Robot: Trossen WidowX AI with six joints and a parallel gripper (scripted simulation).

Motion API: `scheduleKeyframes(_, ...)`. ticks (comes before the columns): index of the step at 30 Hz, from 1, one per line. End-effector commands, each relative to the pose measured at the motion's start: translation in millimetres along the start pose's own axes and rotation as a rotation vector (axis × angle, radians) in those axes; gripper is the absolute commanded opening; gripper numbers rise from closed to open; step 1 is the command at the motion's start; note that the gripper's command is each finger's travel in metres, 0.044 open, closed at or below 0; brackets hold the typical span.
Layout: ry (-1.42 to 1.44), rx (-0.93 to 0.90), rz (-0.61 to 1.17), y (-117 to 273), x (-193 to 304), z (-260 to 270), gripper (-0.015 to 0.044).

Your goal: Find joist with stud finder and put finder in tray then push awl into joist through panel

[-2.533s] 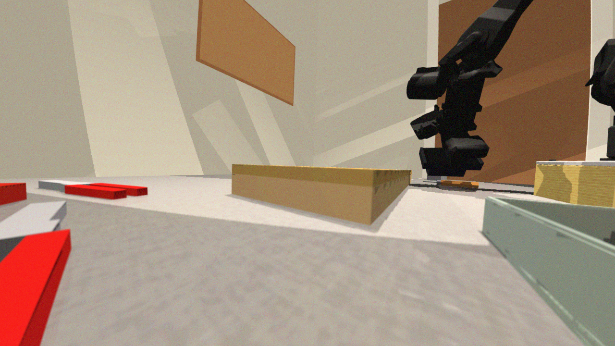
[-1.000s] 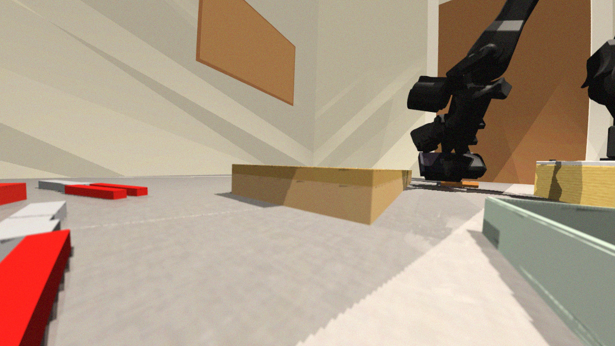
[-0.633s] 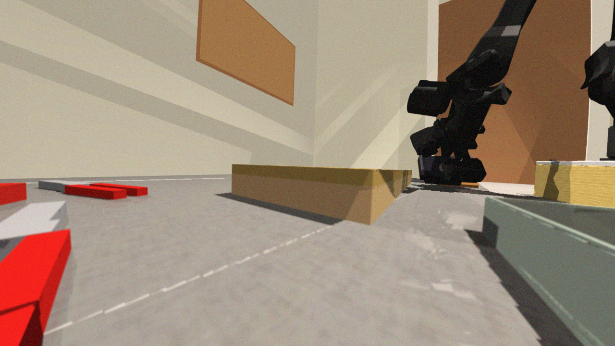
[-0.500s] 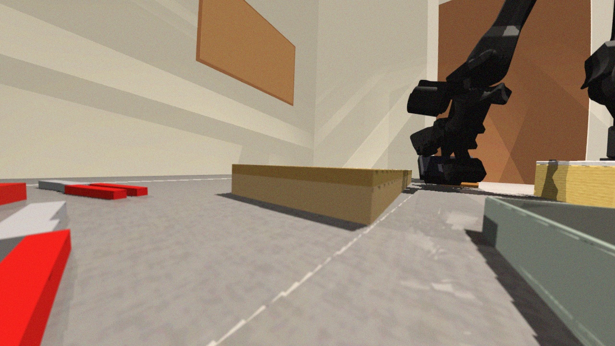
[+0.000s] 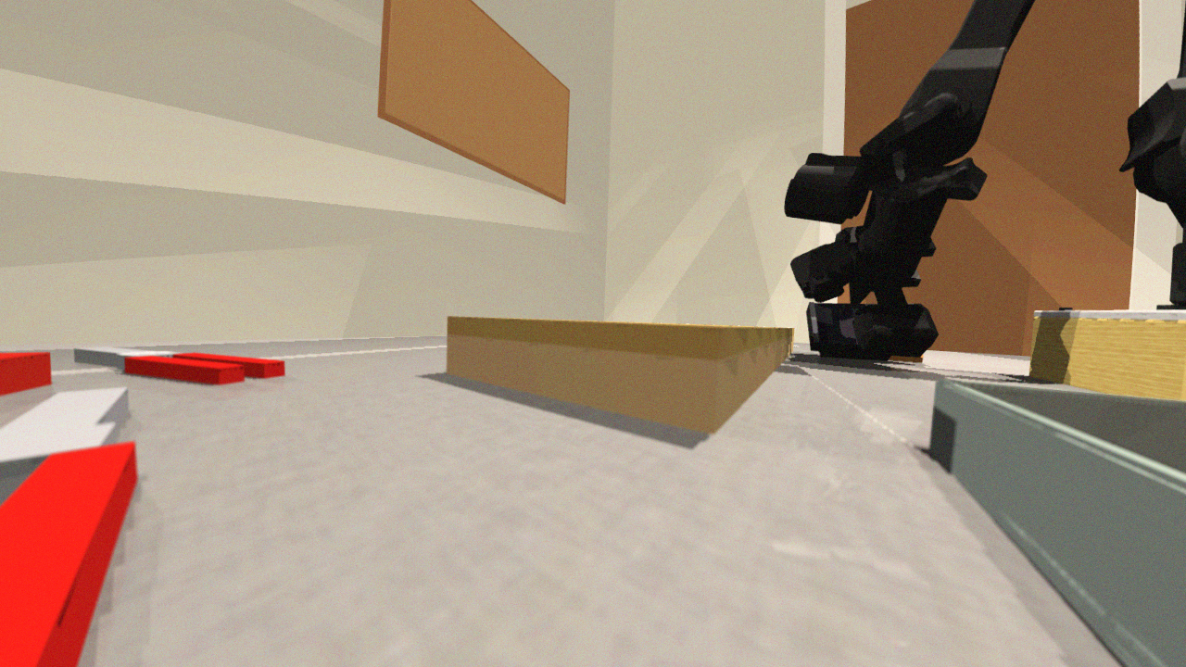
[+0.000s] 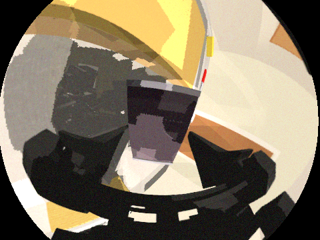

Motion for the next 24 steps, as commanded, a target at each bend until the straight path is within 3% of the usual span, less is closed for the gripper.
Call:
scheduleKeyframes(1, -0.006, 0.005, 0.0, 3, 0, -1, 0.044)
scheduleKeyframes(24, -0.003, -0.002, 0.001, 33, -2, -1, 0.044)
Point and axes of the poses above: the point midway between the two fingers, 35 mm back from their tips, its own y axis back along the fingers, its own z axis across the jaws, x = y × z, the point moved 2 cm from there along y, back along the fingers, and after that the axes turned 11 degrees about -y, right-handed, at the moved point
